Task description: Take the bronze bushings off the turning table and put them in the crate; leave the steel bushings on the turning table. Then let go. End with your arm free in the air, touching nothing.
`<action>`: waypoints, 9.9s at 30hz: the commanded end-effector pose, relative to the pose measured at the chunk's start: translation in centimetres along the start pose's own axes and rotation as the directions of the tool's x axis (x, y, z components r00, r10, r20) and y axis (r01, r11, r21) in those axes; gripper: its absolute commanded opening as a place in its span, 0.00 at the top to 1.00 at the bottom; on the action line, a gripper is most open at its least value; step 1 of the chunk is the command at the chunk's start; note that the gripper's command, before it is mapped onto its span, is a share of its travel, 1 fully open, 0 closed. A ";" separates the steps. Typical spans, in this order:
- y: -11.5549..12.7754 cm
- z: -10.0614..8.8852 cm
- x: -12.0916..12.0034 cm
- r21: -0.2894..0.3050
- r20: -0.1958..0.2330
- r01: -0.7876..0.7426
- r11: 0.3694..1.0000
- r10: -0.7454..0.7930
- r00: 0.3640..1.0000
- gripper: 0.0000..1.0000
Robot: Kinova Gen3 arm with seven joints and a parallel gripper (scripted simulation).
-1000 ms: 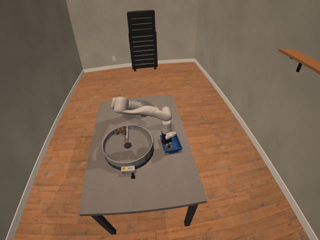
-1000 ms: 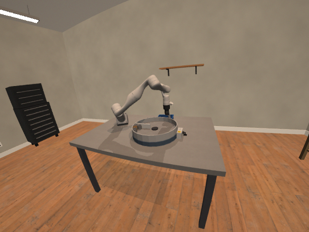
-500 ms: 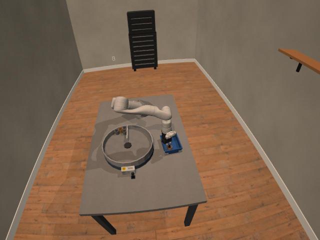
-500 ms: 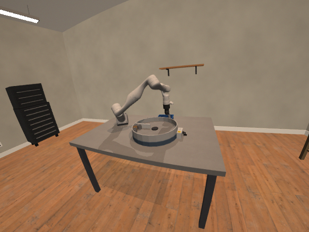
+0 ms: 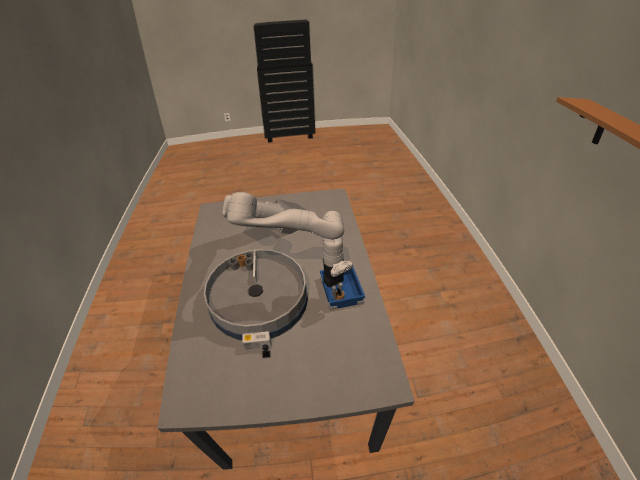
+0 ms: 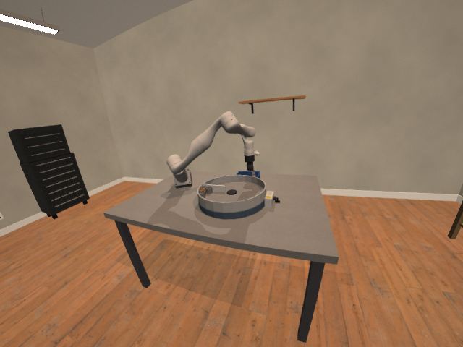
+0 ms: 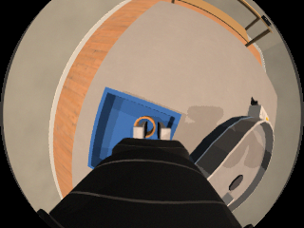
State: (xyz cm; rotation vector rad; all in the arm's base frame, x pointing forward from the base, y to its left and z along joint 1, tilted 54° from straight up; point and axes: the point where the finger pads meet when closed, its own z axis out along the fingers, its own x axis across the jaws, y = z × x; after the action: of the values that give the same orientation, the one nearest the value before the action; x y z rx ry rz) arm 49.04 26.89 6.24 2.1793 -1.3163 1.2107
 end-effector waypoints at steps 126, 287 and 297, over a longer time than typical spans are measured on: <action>0.0 -12.9 -0.1 0.002 0.001 0.000 1.000 0.000 1.000 0.53; 35.6 -8.6 27.4 -0.005 0.001 0.927 0.375 -0.927 0.375 0.55; 35.6 -7.7 27.5 -0.003 0.000 0.926 0.377 -0.926 0.377 0.55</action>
State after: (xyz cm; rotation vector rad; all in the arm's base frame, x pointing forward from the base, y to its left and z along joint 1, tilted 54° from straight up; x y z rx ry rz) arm 21.14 -1.96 27.64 2.2841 0.1147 0.6759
